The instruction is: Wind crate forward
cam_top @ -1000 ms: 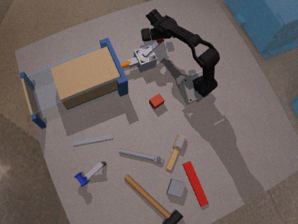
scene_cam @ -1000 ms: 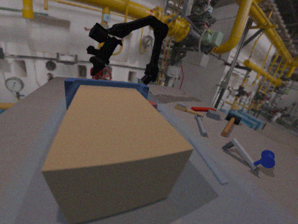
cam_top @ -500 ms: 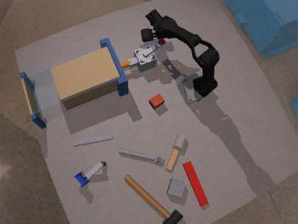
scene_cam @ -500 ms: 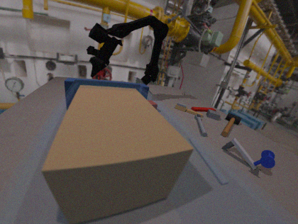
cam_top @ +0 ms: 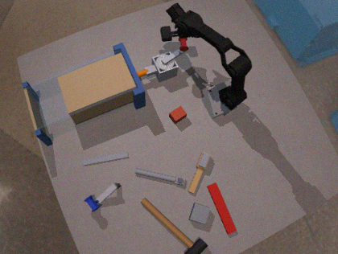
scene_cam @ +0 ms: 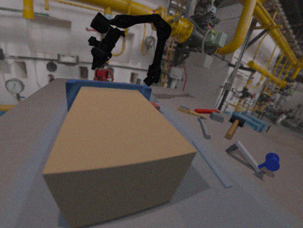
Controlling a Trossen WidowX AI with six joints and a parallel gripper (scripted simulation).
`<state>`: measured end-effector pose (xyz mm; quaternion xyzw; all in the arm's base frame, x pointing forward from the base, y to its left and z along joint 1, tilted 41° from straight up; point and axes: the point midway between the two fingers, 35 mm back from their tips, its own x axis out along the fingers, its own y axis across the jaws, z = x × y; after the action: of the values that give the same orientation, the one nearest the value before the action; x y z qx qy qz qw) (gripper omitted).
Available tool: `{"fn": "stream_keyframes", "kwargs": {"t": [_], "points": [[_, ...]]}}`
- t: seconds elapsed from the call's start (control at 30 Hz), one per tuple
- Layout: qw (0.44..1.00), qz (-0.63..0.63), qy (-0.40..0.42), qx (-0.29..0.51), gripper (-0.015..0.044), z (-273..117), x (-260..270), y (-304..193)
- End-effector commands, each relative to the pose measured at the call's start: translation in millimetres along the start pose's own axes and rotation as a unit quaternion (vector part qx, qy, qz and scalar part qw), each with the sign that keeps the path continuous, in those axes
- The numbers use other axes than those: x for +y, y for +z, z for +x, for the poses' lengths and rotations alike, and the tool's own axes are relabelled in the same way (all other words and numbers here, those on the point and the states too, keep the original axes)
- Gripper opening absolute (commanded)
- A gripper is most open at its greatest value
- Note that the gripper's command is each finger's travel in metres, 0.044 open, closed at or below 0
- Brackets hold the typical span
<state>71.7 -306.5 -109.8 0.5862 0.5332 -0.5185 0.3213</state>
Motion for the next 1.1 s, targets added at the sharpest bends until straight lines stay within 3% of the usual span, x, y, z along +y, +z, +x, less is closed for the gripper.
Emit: {"fn": "stream_keyframes", "kwargs": {"t": [0.0, 0.17, 0.37, 0.5, 0.93, 1.07], "points": [[1.0, -0.002, 0.002, -0.006, 0.044, -21, 0, 9], [1.0, -0.002, 0.002, -0.006, 0.044, -29, -3, 8], [1.0, -0.002, 0.001, -0.005, 0.044, -79, -21, -1], [1.0, -0.002, 0.001, -0.005, 0.044, -81, -21, -2], [0.988, 0.015, -0.015, 0.153, 0.044, -94, 91, -41], [0.986, 0.017, -0.018, 0.162, 0.044, -95, 97, -45]]}}
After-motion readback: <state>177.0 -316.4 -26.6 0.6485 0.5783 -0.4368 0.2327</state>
